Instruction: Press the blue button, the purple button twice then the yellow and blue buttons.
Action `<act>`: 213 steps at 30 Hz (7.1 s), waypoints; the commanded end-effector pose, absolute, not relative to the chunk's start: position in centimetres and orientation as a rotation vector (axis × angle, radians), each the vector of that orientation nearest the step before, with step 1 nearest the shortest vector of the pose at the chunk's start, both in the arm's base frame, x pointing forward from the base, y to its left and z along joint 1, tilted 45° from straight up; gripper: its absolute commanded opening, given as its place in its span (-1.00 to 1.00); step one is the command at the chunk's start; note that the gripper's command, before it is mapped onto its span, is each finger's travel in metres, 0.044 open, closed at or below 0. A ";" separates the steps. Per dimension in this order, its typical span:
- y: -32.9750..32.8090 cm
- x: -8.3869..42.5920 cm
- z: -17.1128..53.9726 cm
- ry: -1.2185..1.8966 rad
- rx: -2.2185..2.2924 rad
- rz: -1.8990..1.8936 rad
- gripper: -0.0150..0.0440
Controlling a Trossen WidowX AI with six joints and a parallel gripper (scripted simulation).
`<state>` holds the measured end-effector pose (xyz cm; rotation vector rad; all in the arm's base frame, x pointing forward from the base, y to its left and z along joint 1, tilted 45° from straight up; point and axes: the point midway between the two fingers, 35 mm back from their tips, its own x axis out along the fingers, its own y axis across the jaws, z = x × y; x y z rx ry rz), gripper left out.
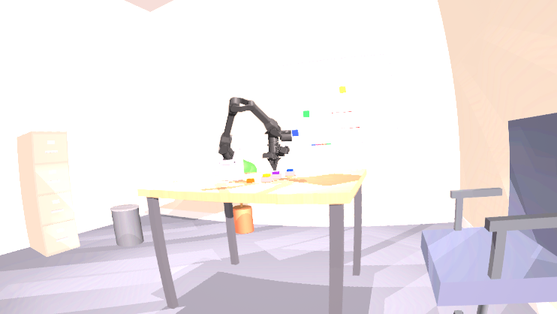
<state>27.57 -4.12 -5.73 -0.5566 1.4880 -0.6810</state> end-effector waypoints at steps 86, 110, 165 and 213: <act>-9.5 27.1 5.5 1.476 -0.549 -0.680 -0.42; -12.9 26.8 2.3 1.475 -0.552 -0.683 -0.42; 1.8 32.4 1.2 1.478 -0.531 -0.653 -0.42; 5.2 32.2 -16.4 1.472 -0.540 -0.675 -0.42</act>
